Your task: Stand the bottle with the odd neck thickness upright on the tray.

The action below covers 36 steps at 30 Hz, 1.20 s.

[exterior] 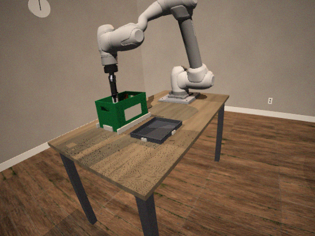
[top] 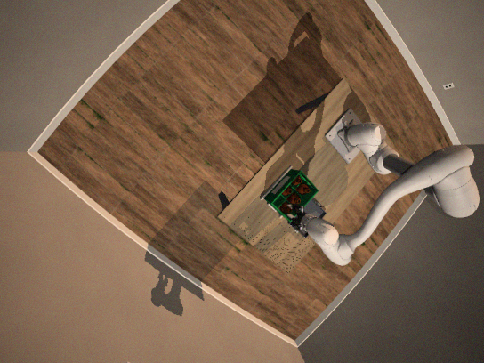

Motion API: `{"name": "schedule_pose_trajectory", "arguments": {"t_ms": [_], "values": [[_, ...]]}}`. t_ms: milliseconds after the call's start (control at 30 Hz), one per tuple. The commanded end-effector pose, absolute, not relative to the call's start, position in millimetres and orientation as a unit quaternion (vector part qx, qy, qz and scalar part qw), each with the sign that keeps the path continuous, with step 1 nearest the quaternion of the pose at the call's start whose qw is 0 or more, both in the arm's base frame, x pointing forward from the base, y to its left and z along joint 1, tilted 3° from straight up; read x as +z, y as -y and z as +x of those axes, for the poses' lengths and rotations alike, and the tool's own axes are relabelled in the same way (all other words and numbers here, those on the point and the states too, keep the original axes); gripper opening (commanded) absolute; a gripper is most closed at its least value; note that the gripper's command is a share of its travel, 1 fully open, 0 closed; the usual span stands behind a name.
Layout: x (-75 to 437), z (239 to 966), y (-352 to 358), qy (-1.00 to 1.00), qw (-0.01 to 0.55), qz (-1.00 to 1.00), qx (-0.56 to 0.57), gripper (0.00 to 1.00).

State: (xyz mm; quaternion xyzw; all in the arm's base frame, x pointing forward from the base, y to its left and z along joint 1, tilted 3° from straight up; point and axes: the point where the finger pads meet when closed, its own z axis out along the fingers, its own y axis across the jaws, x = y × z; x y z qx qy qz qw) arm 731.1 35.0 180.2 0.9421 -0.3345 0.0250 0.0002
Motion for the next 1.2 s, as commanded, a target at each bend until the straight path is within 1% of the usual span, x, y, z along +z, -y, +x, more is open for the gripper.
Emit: {"name": "schedule_pose_trajectory", "arguments": {"t_ms": [0,633,667,1167], "values": [[180.4,731.0,-35.0,0.334,0.0,0.942,0.025,0.38],[180.4,731.0,-35.0,0.334,0.0,0.942,0.025,0.38],[180.4,731.0,-35.0,0.334,0.0,0.942,0.025,0.0],[180.4,731.0,-35.0,0.334,0.0,0.942,0.025,0.0]]}}
